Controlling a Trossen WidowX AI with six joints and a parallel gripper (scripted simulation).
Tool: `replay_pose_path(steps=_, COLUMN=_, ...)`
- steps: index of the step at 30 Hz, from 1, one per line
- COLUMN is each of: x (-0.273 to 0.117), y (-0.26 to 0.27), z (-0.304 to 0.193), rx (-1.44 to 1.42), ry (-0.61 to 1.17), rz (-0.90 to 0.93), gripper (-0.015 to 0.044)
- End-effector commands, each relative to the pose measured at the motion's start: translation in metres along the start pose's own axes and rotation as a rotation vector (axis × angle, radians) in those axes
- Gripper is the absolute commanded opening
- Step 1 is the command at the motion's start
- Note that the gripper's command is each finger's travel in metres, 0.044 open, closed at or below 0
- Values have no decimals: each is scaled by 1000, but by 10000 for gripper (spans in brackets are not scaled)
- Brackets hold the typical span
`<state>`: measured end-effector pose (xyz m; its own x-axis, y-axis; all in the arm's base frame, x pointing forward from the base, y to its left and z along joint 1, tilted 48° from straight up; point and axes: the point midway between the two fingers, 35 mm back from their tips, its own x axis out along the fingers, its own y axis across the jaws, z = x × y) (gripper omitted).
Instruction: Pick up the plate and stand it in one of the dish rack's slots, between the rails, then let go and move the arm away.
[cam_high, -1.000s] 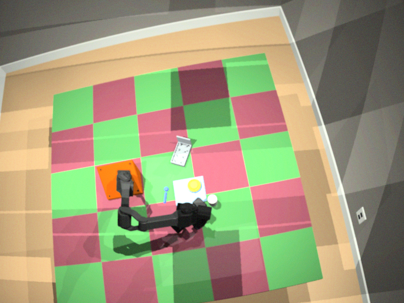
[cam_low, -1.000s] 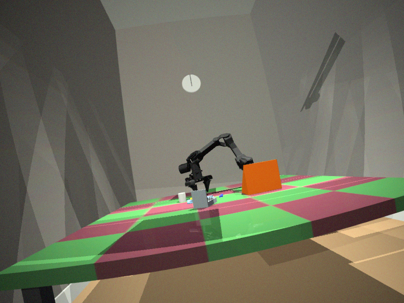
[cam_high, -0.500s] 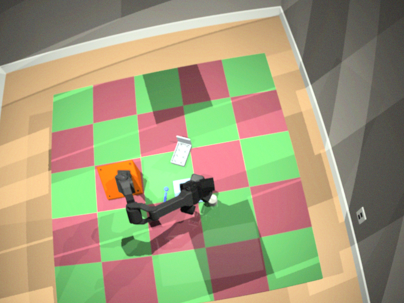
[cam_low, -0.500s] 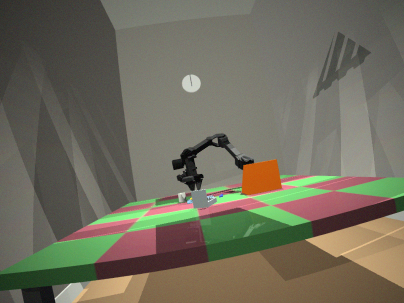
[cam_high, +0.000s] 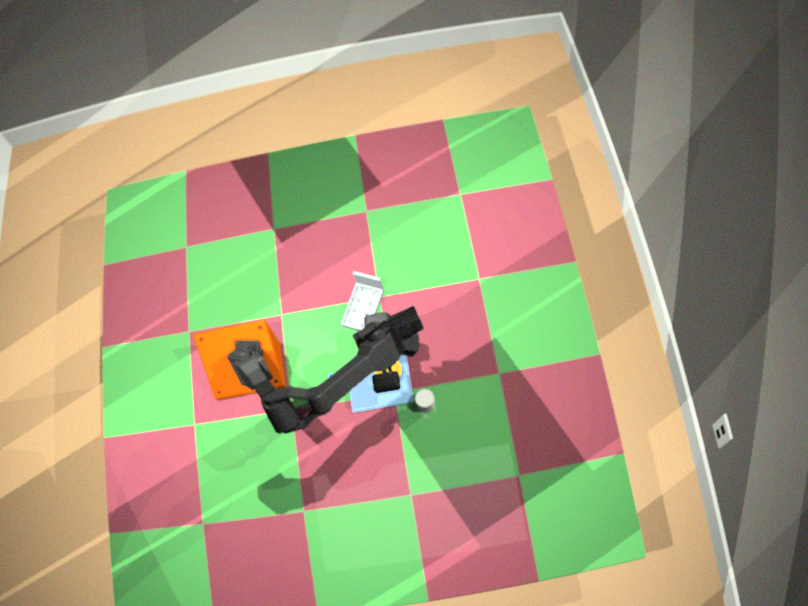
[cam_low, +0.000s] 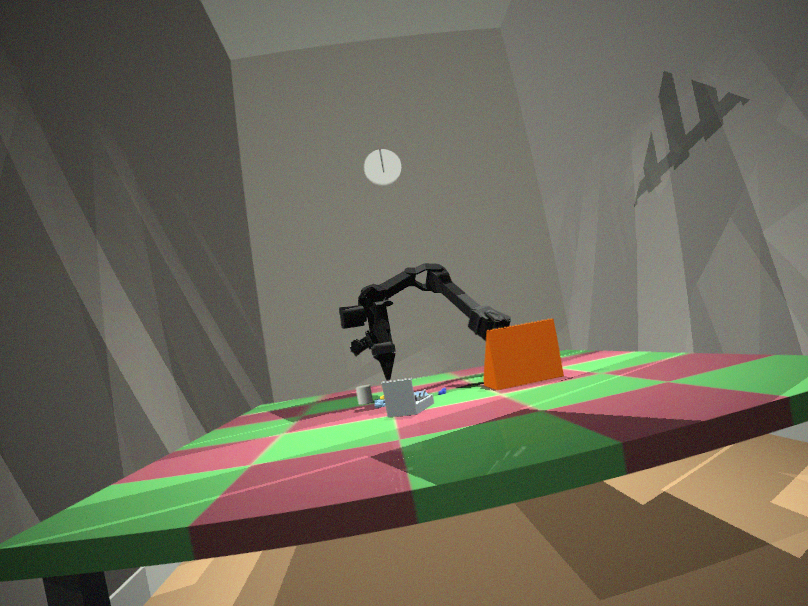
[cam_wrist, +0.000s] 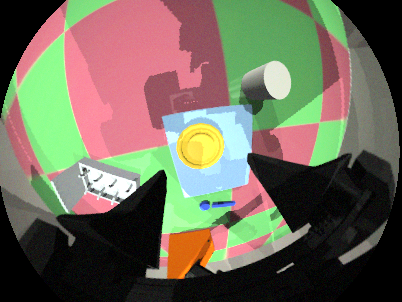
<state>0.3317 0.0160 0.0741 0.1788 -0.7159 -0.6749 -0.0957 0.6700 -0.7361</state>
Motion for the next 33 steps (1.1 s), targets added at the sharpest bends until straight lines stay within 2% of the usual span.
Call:
replay_pose_path(steps=1, x=2, y=1, z=-1, rx=-24, ry=6, rz=-8, gripper=400)
replay_pose_path(steps=33, x=52, y=1, z=-1, rx=-23, ry=6, rz=-9, gripper=400)
